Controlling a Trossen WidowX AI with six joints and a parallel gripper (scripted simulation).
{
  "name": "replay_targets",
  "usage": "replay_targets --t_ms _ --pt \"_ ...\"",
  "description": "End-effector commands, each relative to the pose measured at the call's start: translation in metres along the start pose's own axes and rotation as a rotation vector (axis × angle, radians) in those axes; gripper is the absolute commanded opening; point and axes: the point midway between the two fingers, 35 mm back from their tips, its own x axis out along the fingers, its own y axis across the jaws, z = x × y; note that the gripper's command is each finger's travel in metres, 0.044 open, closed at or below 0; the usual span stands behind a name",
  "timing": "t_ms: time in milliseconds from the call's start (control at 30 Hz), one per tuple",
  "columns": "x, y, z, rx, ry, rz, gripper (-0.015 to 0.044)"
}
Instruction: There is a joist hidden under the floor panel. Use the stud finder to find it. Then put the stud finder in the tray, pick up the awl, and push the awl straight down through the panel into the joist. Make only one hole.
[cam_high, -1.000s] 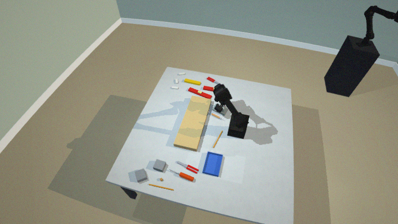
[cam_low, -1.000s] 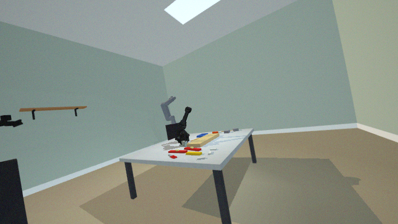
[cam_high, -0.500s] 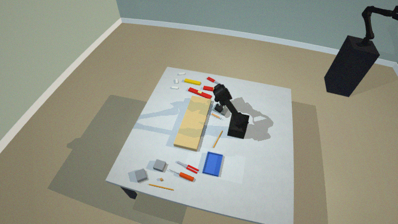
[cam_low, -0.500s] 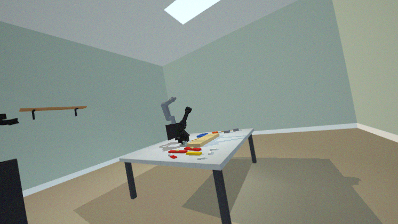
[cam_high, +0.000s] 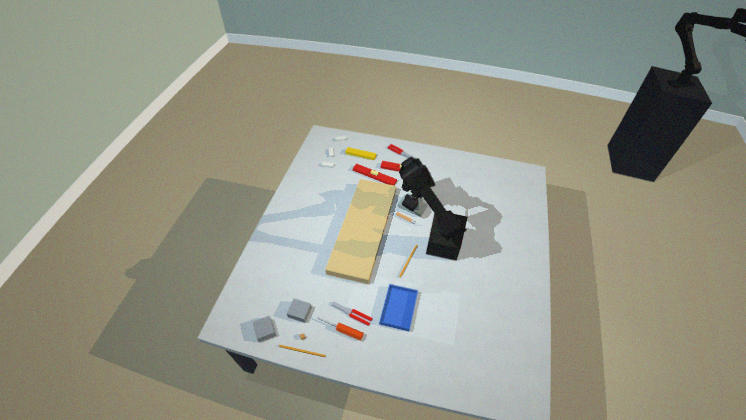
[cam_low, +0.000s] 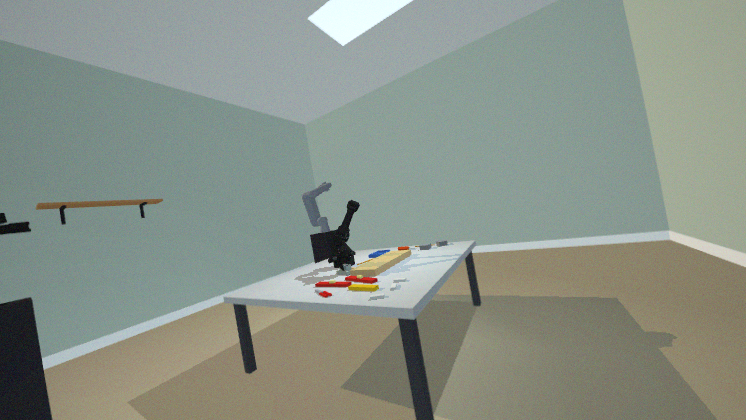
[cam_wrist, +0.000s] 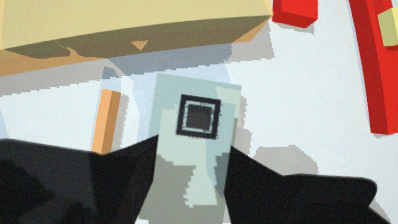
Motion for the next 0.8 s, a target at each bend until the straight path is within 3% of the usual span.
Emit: replay_targets --t_ms 0,133,500,767 --pt "-0.005 -0.001 0.003 0.002 -0.002 -0.001 0.0083" --pt "-0.023 -0.003 0.011 0.002 -0.002 -0.004 0.0000" --pt "-0.094 -0.002 0.028 0.002 -0.002 -0.005 0.0000" --pt "-0.099 -0.002 0.033 -0.005 -0.002 -0.004 0.0000"
